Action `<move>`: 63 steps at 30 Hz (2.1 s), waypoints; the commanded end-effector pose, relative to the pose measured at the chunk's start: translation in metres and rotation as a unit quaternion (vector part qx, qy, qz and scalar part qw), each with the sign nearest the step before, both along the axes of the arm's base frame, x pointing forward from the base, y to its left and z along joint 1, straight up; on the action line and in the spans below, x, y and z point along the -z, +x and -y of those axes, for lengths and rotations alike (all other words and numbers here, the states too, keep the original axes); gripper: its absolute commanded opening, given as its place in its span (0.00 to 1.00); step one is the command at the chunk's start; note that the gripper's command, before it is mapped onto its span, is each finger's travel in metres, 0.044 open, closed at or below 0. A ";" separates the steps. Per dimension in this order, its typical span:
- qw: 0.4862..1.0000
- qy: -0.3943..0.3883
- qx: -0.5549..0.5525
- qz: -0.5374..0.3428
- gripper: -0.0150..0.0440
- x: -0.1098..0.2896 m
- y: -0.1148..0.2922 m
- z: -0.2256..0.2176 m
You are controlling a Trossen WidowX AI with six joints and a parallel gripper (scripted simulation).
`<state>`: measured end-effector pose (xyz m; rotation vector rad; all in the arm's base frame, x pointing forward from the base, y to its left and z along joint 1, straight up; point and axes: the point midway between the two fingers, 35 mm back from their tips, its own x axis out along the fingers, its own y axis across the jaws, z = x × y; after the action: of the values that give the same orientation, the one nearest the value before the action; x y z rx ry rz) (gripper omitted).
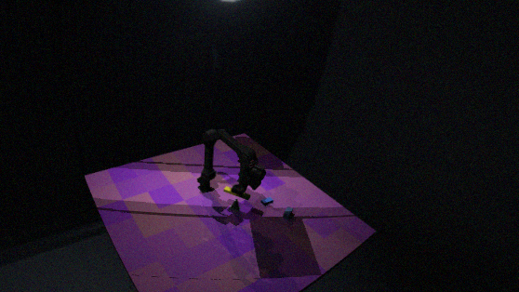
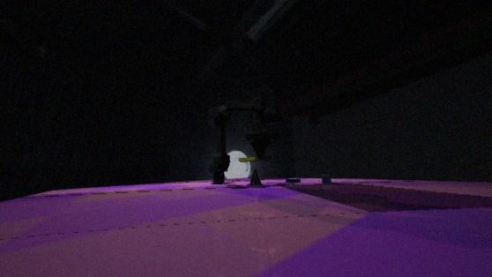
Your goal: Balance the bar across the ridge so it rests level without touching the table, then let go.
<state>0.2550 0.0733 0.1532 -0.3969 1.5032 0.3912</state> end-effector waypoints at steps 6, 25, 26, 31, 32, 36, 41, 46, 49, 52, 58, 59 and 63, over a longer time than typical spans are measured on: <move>1.000 0.002 0.005 -0.002 0.25 0.015 0.000 0.000; 1.000 0.002 0.008 -0.002 0.25 0.033 0.000 0.002; 1.000 0.002 0.008 -0.002 0.25 0.033 0.000 0.002; 1.000 0.002 0.008 -0.002 0.25 0.033 0.000 0.002; 1.000 0.002 0.008 -0.002 0.25 0.033 0.000 0.002; 1.000 0.002 0.008 -0.002 0.25 0.033 0.000 0.002; 1.000 0.002 0.008 -0.002 0.25 0.034 0.000 0.002; 1.000 0.002 0.008 -0.002 0.25 0.034 0.000 0.002; 1.000 0.002 0.008 -0.002 0.25 0.034 0.000 0.002; 1.000 0.002 0.008 -0.002 0.25 0.035 0.000 0.002; 1.000 0.002 0.008 -0.002 0.25 0.035 0.000 0.002; 1.000 0.002 0.008 -0.002 0.25 0.035 0.000 0.002; 1.000 0.002 0.008 -0.002 0.25 0.035 0.000 0.002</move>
<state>0.2554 0.0708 0.1182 -0.3885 1.5082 0.3824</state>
